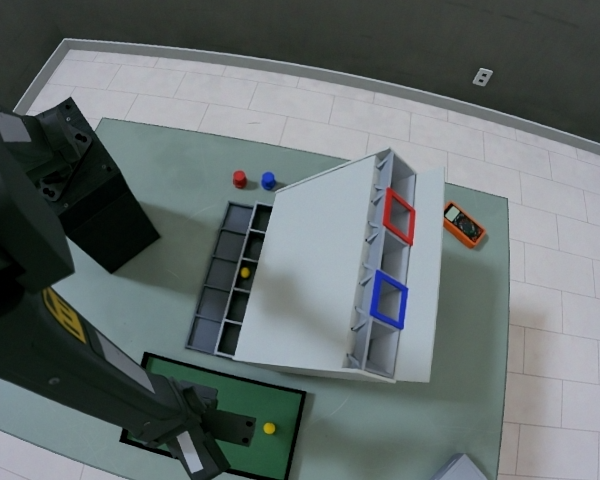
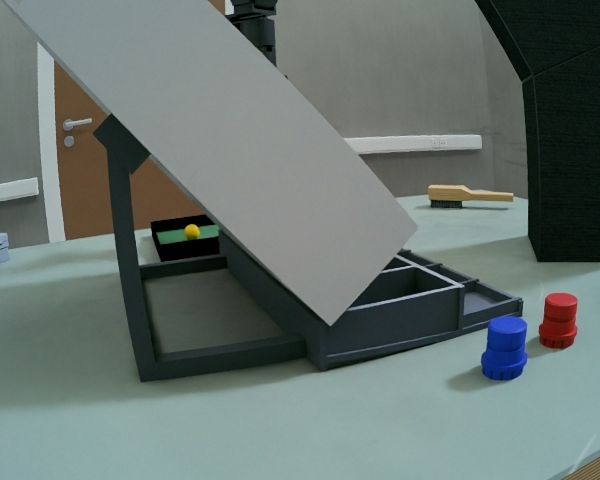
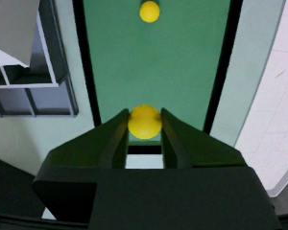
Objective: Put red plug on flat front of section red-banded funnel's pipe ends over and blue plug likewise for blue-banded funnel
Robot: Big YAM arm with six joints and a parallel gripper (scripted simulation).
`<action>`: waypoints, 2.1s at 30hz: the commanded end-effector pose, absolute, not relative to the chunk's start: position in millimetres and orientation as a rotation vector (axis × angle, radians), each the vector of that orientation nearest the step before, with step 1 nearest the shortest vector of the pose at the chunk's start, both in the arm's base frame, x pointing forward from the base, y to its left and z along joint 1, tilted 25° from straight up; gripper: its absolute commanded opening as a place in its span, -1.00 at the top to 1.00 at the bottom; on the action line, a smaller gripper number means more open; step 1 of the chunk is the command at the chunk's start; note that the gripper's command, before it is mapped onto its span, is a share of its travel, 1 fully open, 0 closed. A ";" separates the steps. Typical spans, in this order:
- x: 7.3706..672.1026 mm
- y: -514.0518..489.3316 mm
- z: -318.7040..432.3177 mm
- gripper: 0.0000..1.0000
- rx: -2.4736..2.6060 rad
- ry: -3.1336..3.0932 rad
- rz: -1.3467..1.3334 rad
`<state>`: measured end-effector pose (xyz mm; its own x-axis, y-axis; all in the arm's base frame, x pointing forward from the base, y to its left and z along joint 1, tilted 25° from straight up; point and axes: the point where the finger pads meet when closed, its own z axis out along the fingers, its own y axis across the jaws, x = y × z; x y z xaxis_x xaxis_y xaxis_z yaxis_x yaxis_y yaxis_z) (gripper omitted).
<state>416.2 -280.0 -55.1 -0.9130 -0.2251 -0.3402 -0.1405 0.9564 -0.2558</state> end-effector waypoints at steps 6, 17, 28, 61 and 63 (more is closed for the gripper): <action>419.2 -288.6 -53.5 1.00 -0.264 2.735 -0.323; 419.6 -288.8 -53.2 1.00 -0.263 2.736 -0.323; 419.7 -289.4 -53.7 1.00 -0.263 2.736 -0.324; 404.2 -254.8 0.1 1.00 -0.268 2.681 -0.320; 404.1 -239.6 12.2 1.00 -0.271 2.650 -0.314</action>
